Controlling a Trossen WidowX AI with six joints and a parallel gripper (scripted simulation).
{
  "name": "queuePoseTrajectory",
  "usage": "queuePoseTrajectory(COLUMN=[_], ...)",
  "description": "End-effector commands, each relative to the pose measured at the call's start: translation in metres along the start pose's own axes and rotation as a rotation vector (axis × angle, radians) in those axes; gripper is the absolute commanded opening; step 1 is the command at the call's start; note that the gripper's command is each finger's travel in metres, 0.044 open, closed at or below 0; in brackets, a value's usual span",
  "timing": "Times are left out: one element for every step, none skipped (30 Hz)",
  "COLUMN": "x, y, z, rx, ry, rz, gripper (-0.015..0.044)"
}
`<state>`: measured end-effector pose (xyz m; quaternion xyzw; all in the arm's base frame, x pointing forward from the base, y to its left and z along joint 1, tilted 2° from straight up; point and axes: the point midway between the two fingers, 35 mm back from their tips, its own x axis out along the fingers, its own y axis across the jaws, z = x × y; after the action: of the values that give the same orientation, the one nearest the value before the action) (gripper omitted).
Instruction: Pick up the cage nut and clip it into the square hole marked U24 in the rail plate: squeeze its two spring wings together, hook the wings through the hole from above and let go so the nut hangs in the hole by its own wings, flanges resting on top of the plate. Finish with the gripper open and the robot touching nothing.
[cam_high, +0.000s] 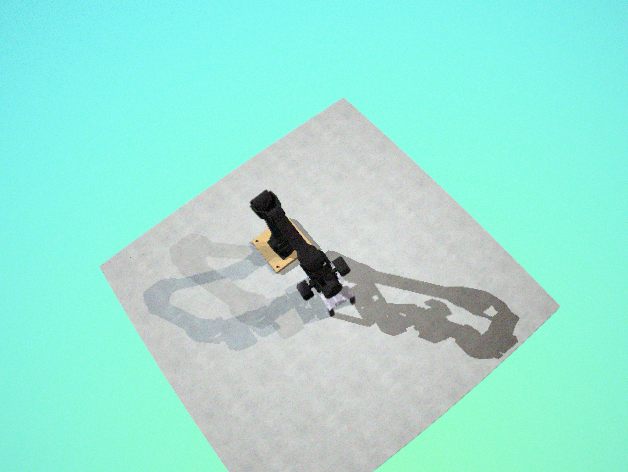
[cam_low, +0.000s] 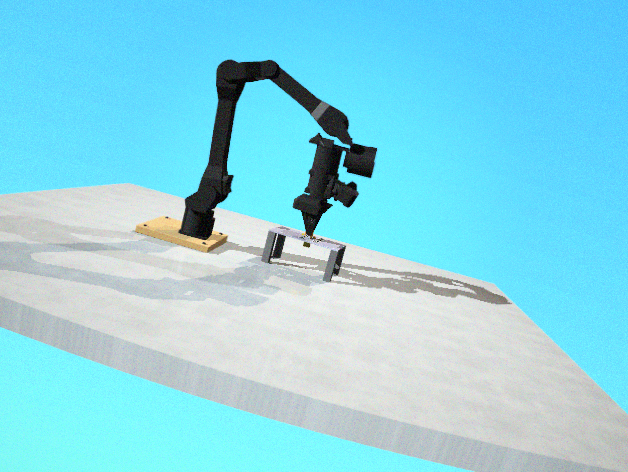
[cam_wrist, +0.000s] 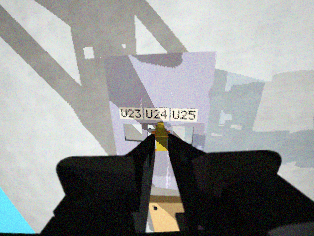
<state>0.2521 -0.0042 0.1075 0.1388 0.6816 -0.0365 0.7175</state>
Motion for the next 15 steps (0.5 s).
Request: queuePoseTrajectory(x=[0.0003,0.0004,0.0005,0.0005,0.0005,0.0005,0.0005,0.0005,0.0006,0.0006,0.0006,0.0006,0.0007,0.0007,0.0007], y=[0.0003,0.0004,0.0005,0.0006,0.0006,0.0005,0.0005,0.0004,0.0003,0.0001,0.0001,0.0001,0.0002,0.0002,0.0003], z=[0.0000,0.0000,-0.0001,-0.0001,-0.0001,-0.0001,-0.0001,-0.0001,-0.0001,-0.0001,-0.0001,-0.0001,-0.0001,-0.0001,-0.0001], rx=[0.004,0.004,0.004,0.004,0.004,0.004,0.004,0.004,0.004,0.004,0.004,0.004,0.004,0.004,0.004], ry=[0.001,0.001,0.001,0.001,0.001,0.001,0.001,0.001,0.001,0.001,0.001,0.001,0.001,0.001,0.001], rz=[-0.014,-0.017,-0.019,-0.020,-0.020,-0.019,-0.018,-0.016,-0.015,-0.013,-0.012,-0.013,-0.014,-0.015,-0.017], gripper=[0.0037,0.0037,0.0037,0.0037,0.0037,0.0037,0.0037,0.0037,0.0037,0.0037,0.0037,0.0037,0.0037,0.0037,0.0037])
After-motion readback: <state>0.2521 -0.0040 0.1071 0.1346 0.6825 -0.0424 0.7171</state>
